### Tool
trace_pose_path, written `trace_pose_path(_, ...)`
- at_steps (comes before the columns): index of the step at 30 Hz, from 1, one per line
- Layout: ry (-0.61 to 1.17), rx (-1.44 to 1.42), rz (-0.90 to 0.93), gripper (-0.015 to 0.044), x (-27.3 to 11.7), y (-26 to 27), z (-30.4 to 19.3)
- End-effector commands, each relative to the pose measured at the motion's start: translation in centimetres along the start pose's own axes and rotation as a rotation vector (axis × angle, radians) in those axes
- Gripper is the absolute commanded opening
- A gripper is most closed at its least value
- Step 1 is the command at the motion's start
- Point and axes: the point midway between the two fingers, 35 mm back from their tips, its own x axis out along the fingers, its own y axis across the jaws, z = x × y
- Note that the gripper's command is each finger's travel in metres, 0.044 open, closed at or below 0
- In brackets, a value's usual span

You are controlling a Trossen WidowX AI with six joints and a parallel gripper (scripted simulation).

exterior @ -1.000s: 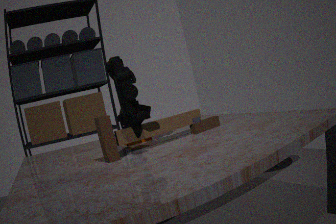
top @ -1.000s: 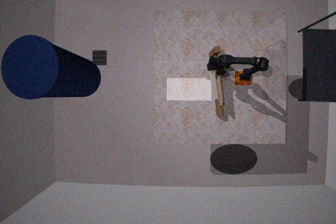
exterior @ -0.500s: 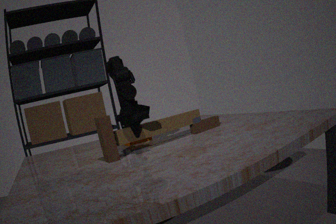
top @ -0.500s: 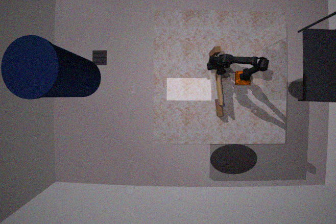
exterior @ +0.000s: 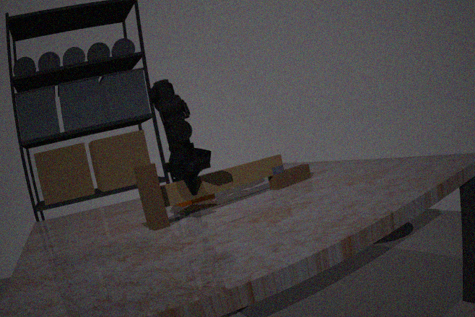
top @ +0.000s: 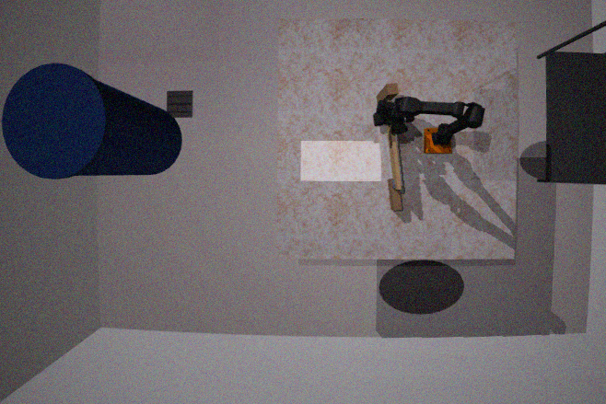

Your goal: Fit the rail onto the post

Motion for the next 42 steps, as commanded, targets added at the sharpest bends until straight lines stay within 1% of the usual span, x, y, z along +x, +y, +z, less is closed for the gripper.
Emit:
trace_pose_path(1,0.013,0.003,-0.011,0.0,-0.23,-0.22,-0.54)
trace_pose_path(42,0.013,0.003,-0.011,0.0,-0.35,-0.22,-0.54)
